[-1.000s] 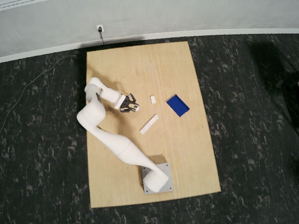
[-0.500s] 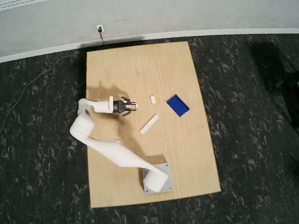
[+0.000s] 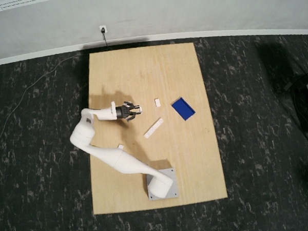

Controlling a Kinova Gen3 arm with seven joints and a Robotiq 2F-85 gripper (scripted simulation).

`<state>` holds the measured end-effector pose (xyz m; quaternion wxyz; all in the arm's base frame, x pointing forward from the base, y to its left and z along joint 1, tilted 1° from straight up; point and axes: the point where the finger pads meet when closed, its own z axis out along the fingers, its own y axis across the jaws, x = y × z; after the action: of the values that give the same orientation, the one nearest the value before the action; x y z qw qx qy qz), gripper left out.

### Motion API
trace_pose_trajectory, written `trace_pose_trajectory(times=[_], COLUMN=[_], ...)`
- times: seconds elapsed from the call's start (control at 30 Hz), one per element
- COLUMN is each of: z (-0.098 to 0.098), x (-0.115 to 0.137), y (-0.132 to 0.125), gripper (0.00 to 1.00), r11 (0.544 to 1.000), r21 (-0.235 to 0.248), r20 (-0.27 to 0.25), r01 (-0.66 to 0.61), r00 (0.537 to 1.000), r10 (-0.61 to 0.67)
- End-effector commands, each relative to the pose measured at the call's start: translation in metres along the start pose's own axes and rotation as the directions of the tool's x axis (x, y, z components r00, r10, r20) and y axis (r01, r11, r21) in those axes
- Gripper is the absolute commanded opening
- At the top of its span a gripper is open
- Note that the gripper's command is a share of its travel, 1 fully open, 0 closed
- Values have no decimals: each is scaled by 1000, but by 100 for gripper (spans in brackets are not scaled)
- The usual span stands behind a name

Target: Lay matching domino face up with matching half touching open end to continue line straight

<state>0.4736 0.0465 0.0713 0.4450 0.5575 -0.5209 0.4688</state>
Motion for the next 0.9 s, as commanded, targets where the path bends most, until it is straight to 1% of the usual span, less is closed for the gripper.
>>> trace_pose_trajectory(times=[0.0, 0.53, 0.87], z=[0, 0, 1], x=[1, 1, -5], y=[0, 0, 0], gripper=[31, 31, 31], r11=[1000, 1000, 1000], r21=[1, 1, 2], r20=[0, 0, 1], r01=[-1, -1, -2], r00=[1000, 1000, 1000], r10=[1, 1, 2])
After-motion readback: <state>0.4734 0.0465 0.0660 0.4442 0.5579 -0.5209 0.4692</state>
